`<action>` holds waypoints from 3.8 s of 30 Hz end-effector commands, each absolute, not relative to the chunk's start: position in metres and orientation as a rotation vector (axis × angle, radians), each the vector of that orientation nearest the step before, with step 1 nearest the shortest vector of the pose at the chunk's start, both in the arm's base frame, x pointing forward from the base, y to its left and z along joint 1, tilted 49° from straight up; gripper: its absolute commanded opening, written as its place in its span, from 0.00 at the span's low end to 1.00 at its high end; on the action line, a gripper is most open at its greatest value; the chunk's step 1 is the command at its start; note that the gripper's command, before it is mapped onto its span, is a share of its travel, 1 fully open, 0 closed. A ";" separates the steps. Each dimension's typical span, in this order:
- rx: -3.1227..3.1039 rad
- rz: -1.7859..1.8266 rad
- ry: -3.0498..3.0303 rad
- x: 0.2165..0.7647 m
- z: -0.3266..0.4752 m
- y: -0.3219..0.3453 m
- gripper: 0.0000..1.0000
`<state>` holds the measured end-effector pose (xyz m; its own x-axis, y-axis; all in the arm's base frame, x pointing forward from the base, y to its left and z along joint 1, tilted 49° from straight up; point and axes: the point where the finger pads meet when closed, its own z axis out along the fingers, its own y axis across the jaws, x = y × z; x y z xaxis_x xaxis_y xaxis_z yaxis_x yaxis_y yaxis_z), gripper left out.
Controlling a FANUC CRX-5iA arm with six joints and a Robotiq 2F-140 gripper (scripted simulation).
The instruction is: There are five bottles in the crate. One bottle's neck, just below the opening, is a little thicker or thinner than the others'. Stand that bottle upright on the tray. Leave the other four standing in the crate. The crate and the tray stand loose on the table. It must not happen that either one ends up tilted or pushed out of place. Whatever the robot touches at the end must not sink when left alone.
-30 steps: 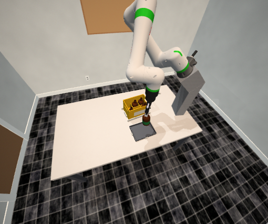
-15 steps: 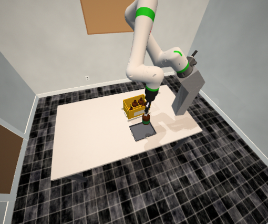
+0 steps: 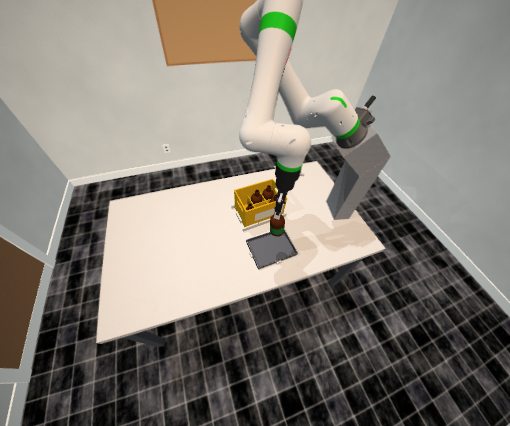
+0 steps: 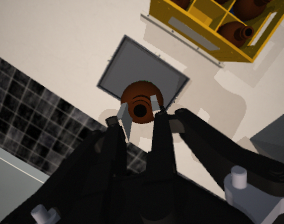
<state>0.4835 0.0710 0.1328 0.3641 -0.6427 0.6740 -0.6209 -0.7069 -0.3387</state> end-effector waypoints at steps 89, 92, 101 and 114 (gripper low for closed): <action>-2.571 -1.291 1.192 0.534 0.086 0.050 0.10; -2.571 -1.291 1.192 0.540 0.080 0.047 0.10; -2.571 -1.291 1.192 0.555 0.066 0.041 0.10; -2.571 -1.291 1.192 0.576 0.046 0.032 0.10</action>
